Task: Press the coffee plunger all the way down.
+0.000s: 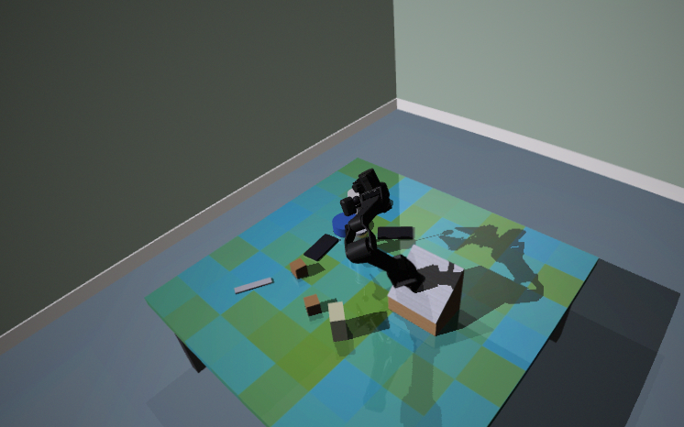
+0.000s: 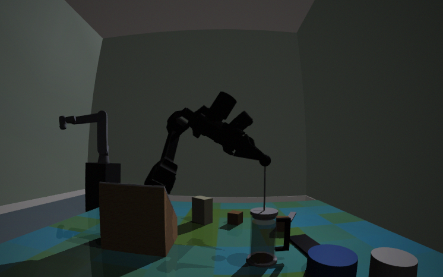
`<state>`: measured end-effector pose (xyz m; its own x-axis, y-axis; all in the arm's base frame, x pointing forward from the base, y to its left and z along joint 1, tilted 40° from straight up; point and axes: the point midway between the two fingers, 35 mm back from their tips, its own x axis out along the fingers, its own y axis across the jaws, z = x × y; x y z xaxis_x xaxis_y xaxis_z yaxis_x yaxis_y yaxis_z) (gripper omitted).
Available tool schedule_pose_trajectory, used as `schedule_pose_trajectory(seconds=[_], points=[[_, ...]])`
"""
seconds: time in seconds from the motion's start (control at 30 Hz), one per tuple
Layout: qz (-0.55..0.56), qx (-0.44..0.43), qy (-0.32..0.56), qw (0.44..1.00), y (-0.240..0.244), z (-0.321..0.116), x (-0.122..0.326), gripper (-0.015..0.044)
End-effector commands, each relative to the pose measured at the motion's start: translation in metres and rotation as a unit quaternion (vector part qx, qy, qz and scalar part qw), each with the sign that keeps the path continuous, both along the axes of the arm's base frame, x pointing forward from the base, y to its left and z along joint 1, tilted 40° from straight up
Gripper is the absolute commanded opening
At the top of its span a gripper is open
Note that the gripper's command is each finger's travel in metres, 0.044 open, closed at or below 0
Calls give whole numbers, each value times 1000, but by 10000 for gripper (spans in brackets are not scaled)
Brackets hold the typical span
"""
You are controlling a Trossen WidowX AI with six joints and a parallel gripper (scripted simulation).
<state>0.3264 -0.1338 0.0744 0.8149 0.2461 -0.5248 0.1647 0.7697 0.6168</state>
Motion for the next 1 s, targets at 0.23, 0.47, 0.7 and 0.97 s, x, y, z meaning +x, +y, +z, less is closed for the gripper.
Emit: schedule_pose_trajectory(seconds=[0.23,0.47,0.7,0.97], points=[[-4,1,2,1000,-1,-2,1,177],[-4,1,2,1000,-1,-2,1,127],[-4,1,3,1000,0,-4,1,127],[-4,1,3,1000,6,-14,3,127]])
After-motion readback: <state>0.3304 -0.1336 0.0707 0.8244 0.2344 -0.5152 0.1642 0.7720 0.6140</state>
